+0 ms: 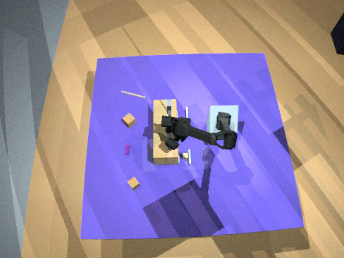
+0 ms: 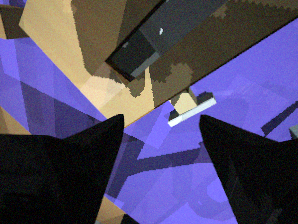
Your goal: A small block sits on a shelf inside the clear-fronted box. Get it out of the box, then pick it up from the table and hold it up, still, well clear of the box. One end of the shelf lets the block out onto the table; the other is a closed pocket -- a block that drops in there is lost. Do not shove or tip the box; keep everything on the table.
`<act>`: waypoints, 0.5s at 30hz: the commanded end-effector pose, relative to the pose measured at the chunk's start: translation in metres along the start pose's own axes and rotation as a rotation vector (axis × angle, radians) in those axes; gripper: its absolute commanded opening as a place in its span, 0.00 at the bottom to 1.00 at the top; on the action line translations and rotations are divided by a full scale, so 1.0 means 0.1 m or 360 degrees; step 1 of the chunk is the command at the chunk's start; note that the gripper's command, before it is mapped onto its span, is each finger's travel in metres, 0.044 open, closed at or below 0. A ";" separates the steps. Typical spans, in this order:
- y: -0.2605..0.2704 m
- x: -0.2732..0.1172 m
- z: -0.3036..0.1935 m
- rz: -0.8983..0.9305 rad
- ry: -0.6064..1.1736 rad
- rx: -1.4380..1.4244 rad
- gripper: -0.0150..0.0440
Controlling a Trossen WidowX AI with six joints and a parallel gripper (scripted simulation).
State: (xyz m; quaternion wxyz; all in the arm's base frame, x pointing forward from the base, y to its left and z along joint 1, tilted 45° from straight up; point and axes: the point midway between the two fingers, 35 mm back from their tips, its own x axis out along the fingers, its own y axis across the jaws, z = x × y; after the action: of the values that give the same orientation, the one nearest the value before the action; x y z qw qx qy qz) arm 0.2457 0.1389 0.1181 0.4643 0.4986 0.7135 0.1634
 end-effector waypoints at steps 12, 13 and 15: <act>-0.05 0.01 -0.24 -0.0339 -0.0157 -0.2706 0.74; -0.05 0.01 -0.25 -0.0356 -0.0157 -0.2800 0.74; -0.05 0.01 -0.27 -0.0399 -0.0160 -0.3000 0.74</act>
State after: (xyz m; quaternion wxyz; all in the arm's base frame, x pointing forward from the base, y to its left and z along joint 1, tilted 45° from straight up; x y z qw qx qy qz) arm 0.2345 0.1423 0.1252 0.6684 0.2187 0.5697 0.4253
